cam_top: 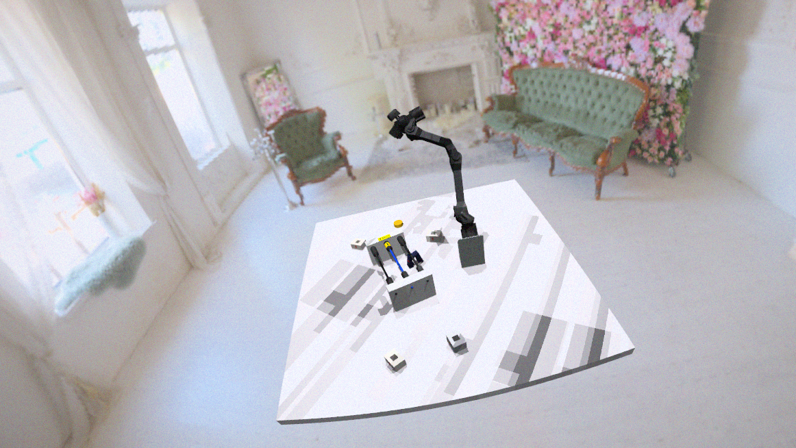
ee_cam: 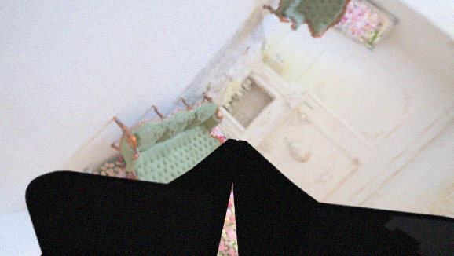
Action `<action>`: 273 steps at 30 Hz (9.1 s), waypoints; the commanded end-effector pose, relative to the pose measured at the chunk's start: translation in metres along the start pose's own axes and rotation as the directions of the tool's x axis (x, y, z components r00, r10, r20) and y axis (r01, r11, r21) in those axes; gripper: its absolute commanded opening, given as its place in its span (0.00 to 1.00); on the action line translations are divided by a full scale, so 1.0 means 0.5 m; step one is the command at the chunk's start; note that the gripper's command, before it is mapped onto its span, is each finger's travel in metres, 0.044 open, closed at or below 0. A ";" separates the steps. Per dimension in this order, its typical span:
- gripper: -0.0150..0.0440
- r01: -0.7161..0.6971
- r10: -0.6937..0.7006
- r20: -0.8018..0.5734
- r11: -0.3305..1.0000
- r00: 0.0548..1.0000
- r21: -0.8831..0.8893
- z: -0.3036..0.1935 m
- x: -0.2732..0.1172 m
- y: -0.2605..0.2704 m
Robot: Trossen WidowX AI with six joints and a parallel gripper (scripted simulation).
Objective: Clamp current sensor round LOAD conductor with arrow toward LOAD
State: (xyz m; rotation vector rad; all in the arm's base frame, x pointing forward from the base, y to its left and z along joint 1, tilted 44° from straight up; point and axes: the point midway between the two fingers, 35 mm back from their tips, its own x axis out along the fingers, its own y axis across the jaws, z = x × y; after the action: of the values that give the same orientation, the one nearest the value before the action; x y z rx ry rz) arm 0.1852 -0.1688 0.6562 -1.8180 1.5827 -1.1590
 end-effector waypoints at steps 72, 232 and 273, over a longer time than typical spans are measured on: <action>1.00 -0.925 -0.004 0.986 -0.347 0.168 0.156 0.699 -0.520 0.428; 0.43 -0.850 0.645 0.672 0.524 0.363 -0.044 0.676 -0.492 0.966; 0.80 -0.530 0.755 0.499 -0.239 0.425 0.814 0.624 -0.543 0.878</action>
State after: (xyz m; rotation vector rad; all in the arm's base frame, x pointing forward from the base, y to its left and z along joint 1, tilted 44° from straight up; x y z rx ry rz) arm 0.1855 -0.0679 0.0599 -0.3082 1.3270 -0.7183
